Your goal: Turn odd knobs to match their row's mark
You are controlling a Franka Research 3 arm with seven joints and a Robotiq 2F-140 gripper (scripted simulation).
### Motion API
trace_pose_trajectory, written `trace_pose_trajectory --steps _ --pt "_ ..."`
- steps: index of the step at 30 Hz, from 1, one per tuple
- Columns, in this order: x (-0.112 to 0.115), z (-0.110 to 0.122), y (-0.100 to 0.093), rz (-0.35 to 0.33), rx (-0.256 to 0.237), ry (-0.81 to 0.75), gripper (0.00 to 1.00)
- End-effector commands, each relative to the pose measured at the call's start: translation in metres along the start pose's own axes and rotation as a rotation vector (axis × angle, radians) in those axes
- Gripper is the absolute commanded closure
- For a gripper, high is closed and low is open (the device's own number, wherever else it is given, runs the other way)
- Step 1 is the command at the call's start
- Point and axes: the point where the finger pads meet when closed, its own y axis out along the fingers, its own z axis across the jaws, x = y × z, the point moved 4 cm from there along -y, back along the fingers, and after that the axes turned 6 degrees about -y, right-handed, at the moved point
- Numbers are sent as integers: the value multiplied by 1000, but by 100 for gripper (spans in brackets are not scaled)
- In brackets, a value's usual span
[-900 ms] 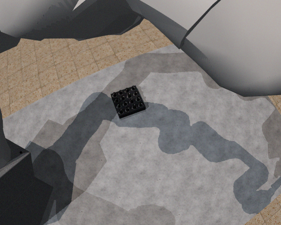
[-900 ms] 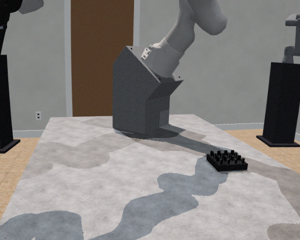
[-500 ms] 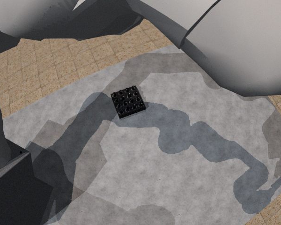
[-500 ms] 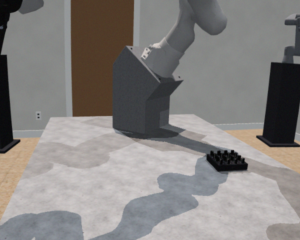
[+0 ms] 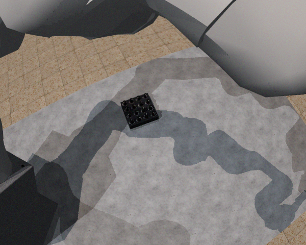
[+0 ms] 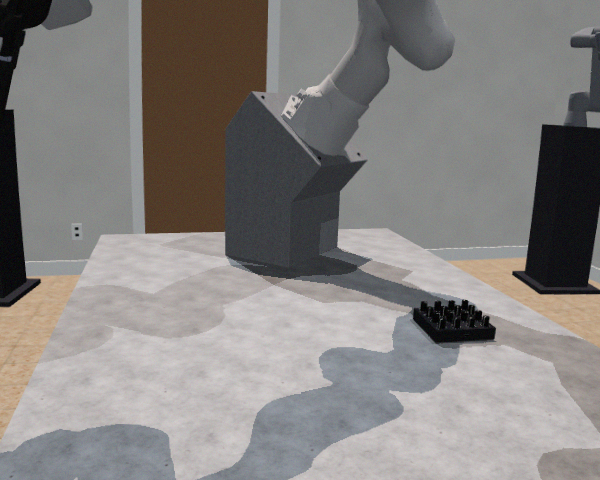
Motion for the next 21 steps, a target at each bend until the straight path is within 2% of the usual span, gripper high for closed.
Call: trace_pose_trajectory --steps 1,21 --pt "-14 15 15 0 -30 -134 0" --pt "-63 58 51 19 -123 -503 0"
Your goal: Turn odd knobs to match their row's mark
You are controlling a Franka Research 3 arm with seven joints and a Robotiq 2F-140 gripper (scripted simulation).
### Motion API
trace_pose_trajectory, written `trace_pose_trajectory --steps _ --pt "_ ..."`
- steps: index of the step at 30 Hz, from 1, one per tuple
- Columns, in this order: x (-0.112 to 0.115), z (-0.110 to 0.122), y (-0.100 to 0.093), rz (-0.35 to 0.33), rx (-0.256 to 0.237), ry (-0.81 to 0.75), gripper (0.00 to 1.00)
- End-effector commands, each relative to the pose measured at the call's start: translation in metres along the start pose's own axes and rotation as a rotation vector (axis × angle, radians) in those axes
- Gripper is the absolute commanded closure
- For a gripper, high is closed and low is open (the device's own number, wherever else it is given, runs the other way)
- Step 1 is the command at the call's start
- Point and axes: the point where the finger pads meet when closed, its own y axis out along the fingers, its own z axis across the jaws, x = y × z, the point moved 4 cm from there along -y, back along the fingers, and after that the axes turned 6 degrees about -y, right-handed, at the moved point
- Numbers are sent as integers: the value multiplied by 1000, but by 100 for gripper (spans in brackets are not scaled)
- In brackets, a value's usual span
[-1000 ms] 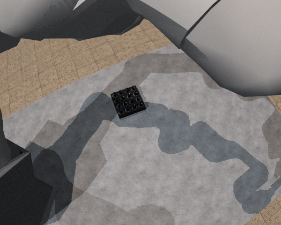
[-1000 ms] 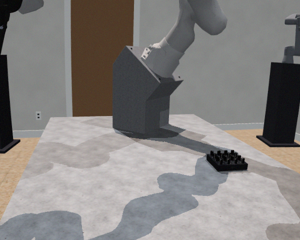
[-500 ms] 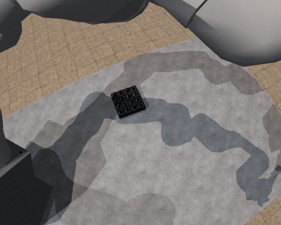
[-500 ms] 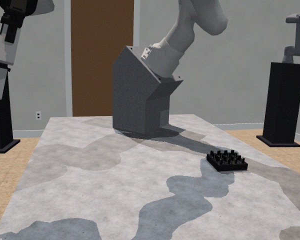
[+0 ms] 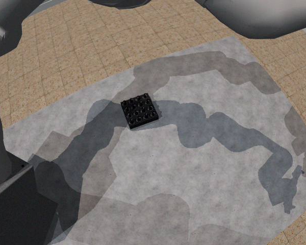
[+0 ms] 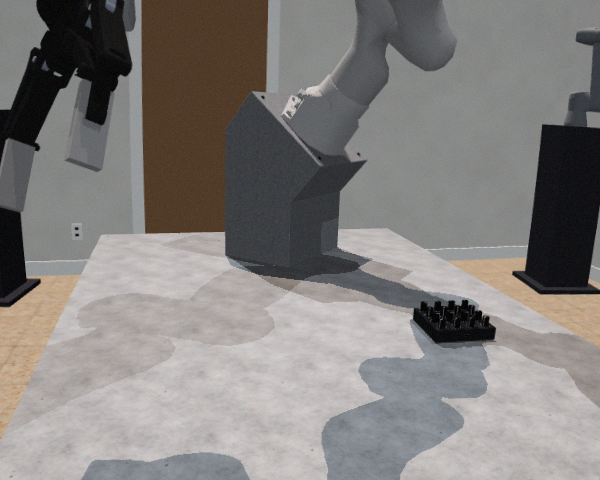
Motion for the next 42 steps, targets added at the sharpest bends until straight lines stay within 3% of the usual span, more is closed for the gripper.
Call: trace_pose_trajectory --steps 1,23,42 --pt "-1 6 2 -25 -25 -152 0" --pt "-28 67 18 -12 -93 -504 0" --pt "-28 67 18 -12 -93 -504 0"
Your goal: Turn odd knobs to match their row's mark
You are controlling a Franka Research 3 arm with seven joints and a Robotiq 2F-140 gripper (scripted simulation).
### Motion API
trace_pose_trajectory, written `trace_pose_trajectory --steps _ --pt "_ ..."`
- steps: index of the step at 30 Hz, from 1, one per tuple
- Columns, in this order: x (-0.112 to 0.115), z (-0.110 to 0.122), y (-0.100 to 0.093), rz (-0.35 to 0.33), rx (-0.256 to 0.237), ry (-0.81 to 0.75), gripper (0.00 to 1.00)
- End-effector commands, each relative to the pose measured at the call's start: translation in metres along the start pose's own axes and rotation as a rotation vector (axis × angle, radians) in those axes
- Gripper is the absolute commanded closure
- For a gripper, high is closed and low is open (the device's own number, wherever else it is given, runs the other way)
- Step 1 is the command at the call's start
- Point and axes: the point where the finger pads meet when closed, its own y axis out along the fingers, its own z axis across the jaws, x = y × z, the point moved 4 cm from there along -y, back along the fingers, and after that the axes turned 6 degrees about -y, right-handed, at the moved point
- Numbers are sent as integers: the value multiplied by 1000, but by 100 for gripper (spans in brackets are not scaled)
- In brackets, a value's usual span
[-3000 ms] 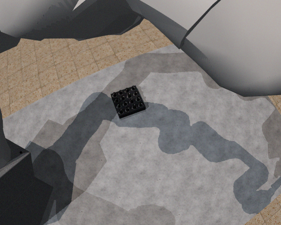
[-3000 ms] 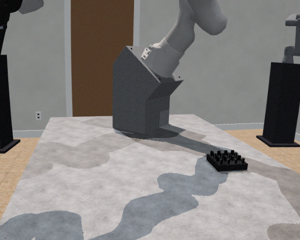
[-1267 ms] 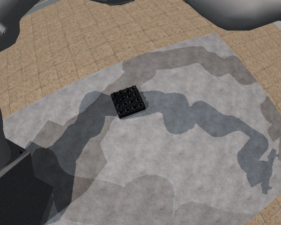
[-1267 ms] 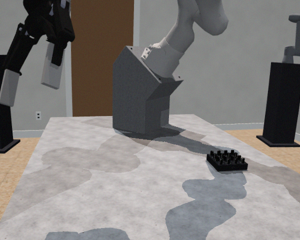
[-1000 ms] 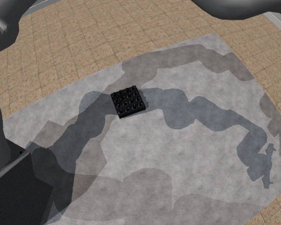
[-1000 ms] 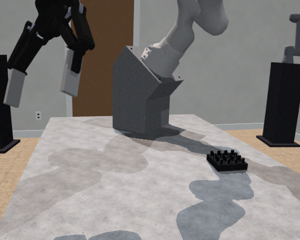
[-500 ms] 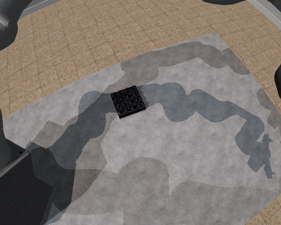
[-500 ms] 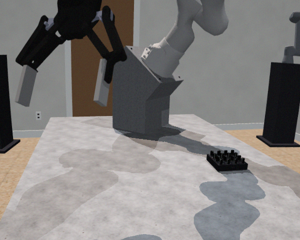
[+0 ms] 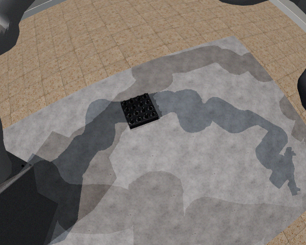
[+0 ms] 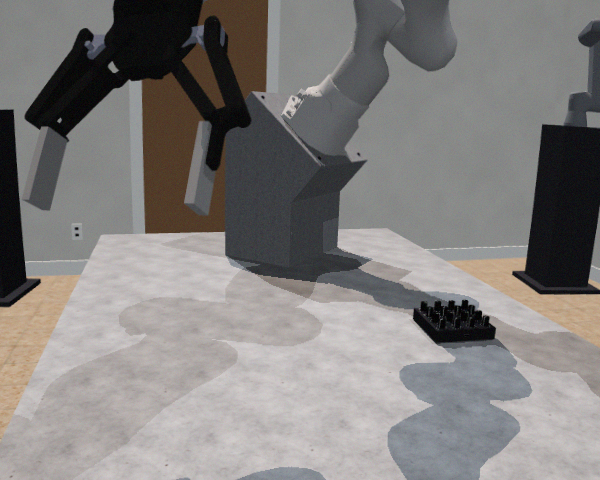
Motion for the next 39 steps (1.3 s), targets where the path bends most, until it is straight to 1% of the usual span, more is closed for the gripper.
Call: trace_pose_trajectory --steps 1,9,10,13,33,34,39 --pt "2 0 -1 -7 -2 -24 0" --pt "2 0 -1 -7 -2 -24 0" --pt "3 18 -1 -5 -17 -119 0" --pt "3 21 -1 -5 -19 -131 0" --pt "3 21 -1 -5 -19 -131 0" --pt "4 40 -1 -4 -33 -231 0" --pt "4 42 -1 -4 -35 -244 0"
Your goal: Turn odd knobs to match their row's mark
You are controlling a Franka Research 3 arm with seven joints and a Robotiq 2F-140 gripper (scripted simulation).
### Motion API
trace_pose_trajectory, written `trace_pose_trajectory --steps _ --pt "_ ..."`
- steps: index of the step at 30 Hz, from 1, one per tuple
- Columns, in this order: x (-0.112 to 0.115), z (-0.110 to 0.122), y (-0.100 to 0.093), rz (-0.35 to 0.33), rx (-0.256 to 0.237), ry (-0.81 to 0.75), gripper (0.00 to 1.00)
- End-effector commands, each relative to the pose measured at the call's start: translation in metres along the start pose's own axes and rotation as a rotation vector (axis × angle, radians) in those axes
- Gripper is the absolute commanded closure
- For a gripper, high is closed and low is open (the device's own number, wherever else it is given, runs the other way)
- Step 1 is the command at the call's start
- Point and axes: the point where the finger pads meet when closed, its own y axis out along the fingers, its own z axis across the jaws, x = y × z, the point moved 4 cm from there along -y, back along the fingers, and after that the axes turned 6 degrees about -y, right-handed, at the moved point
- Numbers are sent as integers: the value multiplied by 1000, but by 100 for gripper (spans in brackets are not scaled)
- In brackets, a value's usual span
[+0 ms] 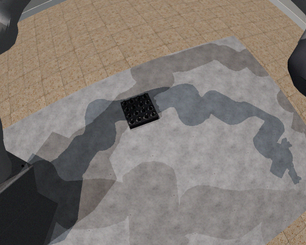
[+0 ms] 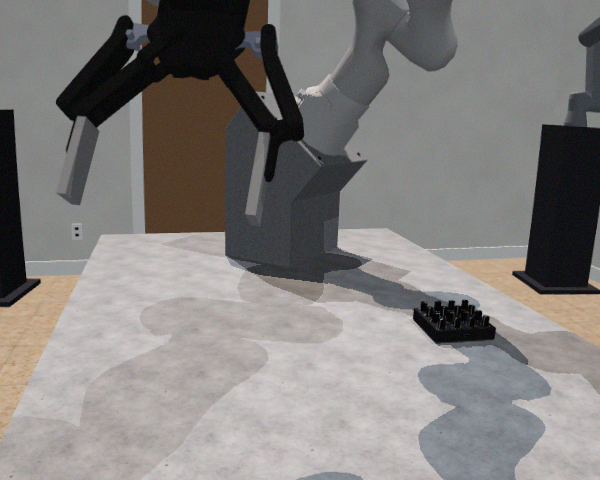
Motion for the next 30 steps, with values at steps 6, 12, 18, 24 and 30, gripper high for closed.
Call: trace_pose_trajectory --steps 6,12,18,24,30 --pt "1 0 -1 -6 -13 -59 0" --pt "1 0 -1 -6 -13 -59 0" --pt "1 0 -1 -6 -13 -59 0" --pt "6 23 -3 -6 -28 -175 0" --pt "6 23 -3 -6 -28 -175 0"
